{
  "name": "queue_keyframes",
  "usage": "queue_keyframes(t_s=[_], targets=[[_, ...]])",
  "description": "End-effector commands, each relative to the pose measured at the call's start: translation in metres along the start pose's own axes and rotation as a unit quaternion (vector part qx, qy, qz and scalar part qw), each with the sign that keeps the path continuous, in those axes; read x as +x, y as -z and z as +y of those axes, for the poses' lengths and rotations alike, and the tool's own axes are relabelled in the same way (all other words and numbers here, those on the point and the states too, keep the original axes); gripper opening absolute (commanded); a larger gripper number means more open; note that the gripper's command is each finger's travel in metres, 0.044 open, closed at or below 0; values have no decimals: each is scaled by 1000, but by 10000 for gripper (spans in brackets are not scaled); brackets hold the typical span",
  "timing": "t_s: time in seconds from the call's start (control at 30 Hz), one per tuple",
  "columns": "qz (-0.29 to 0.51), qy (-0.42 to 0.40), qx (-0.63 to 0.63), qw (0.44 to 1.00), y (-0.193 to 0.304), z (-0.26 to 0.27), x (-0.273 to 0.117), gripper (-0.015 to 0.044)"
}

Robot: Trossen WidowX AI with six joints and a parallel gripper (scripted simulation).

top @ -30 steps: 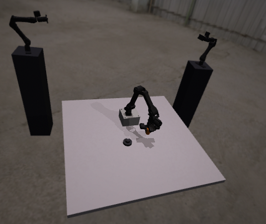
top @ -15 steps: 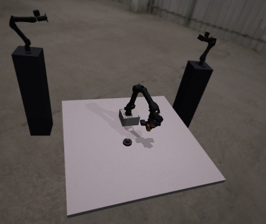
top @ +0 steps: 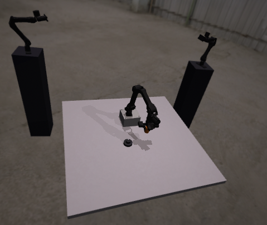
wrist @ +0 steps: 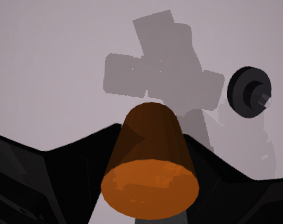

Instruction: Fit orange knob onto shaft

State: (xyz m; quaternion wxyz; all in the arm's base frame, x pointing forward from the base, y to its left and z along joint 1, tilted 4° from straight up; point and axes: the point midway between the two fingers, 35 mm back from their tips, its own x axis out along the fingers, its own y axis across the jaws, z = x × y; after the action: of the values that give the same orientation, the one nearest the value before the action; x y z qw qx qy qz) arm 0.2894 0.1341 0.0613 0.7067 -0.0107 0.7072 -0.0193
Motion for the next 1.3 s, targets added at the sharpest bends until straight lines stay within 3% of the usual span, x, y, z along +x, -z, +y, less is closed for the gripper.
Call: queue_keyframes(t_s=[0.0,1.27], targets=[[-2,1,-3,1000,-5,-11,3,0],[-4,8,-2,1000,-30,-130,34,0]])
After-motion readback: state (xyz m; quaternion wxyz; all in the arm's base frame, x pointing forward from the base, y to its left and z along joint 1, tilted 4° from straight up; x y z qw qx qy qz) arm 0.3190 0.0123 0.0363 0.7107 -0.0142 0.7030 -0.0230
